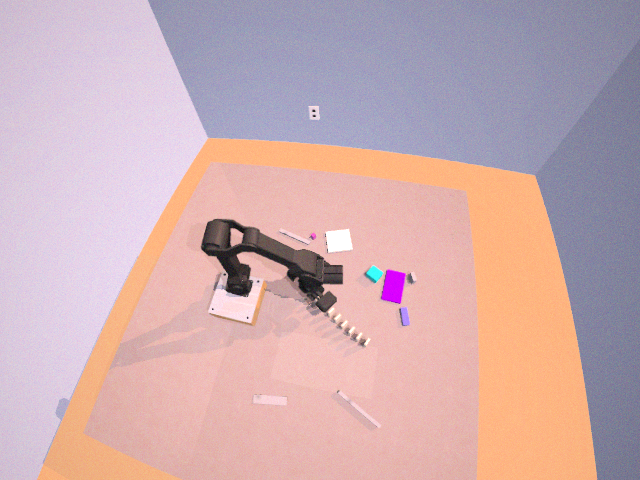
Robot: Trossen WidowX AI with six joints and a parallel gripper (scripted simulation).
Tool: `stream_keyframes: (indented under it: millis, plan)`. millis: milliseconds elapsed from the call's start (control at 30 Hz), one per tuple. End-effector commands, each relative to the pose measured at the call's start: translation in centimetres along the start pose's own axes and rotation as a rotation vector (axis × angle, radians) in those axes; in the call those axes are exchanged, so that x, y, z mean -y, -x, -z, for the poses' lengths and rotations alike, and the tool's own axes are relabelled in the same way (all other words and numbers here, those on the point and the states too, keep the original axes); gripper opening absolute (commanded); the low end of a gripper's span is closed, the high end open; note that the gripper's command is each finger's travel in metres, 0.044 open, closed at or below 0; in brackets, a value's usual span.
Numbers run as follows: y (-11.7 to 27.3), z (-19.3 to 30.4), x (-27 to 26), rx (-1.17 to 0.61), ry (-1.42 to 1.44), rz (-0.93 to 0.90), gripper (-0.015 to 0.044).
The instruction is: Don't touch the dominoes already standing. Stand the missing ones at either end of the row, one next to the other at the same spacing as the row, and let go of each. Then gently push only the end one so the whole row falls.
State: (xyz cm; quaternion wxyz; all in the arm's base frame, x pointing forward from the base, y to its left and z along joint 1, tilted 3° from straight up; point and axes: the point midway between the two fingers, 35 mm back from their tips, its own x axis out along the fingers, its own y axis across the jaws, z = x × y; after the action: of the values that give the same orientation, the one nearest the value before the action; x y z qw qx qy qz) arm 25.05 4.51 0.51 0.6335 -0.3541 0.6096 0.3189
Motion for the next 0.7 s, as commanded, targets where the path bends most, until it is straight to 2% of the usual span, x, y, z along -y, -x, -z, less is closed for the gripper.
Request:
stream_keyframes:
  millis: [0,467,667]
  plan:
    - [0.1,-0.2,0.9,0.006,0.002,0.005,0.0]
    - [0.1,-0.2,2.4,0.003,0.001,0.007,0.0]
    - [3.4,-0.7,3.5,0.006,0.041,-0.004,0.0]
